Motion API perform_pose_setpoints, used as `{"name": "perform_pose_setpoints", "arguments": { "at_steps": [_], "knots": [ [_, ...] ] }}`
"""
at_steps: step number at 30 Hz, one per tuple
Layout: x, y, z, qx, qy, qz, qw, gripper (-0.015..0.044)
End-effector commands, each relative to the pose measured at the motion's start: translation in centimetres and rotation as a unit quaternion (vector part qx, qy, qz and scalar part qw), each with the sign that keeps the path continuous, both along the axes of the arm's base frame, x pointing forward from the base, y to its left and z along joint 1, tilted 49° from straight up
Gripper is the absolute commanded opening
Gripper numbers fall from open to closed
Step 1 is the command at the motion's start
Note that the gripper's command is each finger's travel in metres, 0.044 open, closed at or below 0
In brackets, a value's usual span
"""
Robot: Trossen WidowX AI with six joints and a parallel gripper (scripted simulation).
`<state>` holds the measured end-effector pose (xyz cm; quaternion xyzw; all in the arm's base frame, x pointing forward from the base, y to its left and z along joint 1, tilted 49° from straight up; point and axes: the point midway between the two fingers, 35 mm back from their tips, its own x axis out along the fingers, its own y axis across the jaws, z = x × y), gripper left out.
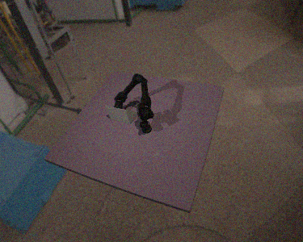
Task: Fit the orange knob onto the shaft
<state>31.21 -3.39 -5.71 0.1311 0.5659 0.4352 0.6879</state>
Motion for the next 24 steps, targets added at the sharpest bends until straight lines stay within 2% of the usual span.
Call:
{"name": "perform_pose_setpoints", "arguments": {
  "at_steps": [1, 8, 15, 24],
  "knots": [
    [0.07, -0.02, -0.01, 0.0, -0.002, -0.001, 1.0, 0.0],
    [0.18, -0.23, 0.46, 0.0, -0.005, 0.002, 1.0, 0.0],
    [0.29, -0.24, 0.43, 0.001, -0.08, 0.069, 0.994, 0.0],
    [0.14, -0.1, 0.14, 0.001, -0.08, 0.069, 0.994, 0.0]
  ]
}}
